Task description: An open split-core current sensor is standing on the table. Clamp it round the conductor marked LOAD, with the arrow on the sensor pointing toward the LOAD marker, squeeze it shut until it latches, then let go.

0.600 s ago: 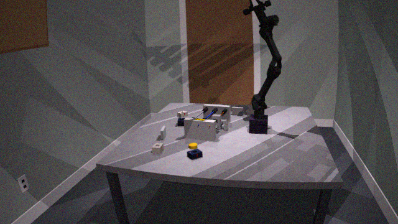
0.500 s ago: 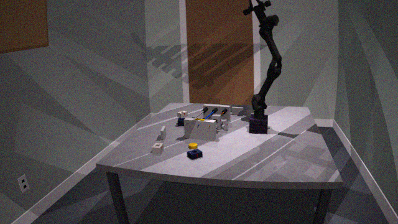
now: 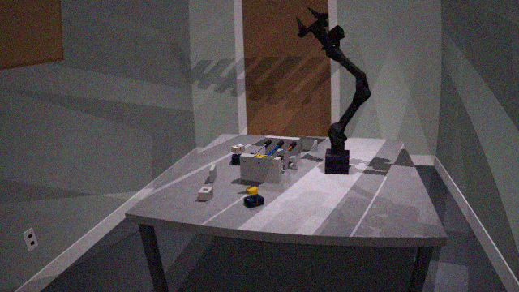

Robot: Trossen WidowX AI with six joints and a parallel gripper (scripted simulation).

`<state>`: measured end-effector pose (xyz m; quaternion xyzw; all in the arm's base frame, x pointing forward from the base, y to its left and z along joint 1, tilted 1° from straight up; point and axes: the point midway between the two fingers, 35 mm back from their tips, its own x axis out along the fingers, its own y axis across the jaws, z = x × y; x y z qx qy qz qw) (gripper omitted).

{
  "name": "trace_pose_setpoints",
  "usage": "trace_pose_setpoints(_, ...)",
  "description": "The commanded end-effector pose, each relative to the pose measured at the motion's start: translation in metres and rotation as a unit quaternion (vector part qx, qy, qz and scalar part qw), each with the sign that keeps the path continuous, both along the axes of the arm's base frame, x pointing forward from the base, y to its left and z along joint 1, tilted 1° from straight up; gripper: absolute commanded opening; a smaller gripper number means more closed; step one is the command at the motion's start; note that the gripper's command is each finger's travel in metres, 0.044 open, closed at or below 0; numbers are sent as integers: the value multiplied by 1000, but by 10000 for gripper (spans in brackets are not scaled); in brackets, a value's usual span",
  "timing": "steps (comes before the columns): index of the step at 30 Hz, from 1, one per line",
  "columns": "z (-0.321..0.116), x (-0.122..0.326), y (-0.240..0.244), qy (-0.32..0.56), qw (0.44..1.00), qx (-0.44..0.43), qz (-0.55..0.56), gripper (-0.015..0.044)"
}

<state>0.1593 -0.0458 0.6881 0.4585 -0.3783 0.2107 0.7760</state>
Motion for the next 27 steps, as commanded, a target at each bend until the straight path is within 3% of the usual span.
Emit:
trace_pose_setpoints(1,-57,47,-13,74,993,-39,-79,440)
trace_pose_setpoints(13,-190,122,-4,234,935,-190,-188,440)
trace_pose_setpoints(25,-353,156,42,354,798,-434,-223,440)
trace_pose_setpoints(27,-365,156,46,359,786,-452,-222,440)
